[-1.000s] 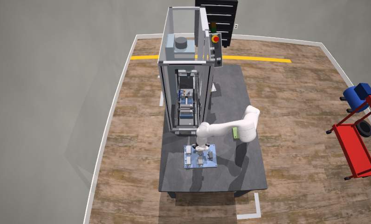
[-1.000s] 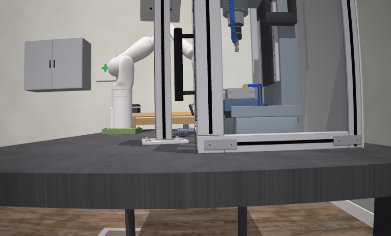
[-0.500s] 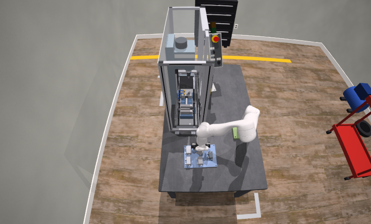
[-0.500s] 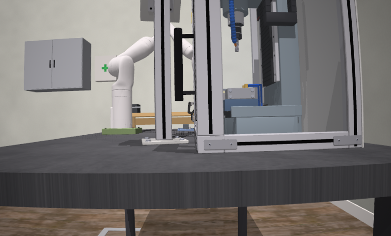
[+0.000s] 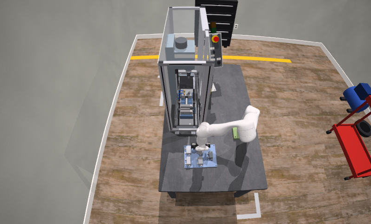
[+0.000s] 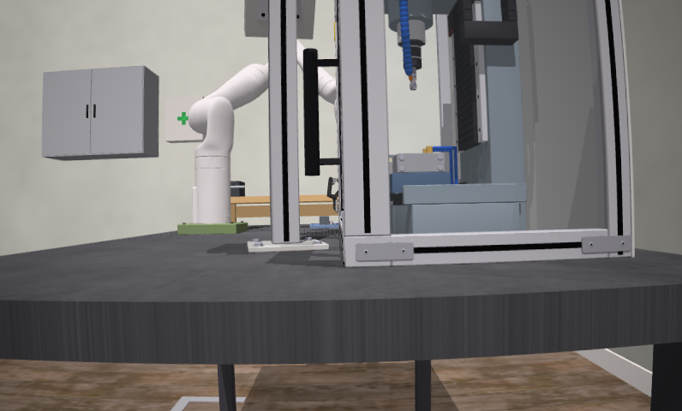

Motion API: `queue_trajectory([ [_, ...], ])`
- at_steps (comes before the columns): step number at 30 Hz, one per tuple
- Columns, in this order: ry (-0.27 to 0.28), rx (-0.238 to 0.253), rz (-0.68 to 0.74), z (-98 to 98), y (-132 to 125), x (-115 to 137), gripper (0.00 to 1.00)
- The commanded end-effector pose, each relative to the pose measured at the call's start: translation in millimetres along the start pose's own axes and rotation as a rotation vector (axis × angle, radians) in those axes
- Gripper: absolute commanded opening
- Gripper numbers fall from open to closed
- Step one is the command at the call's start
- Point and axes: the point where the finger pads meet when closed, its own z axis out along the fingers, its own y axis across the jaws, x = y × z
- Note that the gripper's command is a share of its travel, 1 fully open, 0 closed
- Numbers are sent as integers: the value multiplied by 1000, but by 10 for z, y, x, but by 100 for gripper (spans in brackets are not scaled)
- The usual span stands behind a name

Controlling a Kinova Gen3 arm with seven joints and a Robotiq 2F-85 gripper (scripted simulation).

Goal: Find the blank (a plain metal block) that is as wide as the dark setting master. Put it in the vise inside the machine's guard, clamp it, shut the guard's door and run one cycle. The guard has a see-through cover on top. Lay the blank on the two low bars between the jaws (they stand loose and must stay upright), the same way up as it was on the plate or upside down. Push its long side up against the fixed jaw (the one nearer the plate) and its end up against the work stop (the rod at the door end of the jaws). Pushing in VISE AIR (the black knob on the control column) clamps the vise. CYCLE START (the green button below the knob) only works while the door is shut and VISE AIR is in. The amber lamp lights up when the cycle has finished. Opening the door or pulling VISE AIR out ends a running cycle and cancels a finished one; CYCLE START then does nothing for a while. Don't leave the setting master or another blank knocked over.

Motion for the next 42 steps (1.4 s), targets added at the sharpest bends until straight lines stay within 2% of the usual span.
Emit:
queue_trajectory([
  [1, 1, -1, 0, -6, 4, 2, 100],
  [23, 1, -1, 0, -6, 4, 2, 100],
  [28, 1, -1, 0, -506, 3, 1, 100],
  [40, 1, -1, 0, -506, 3, 1, 100],
  [42, 1, -1, 0, -646, 3, 1, 100],
])
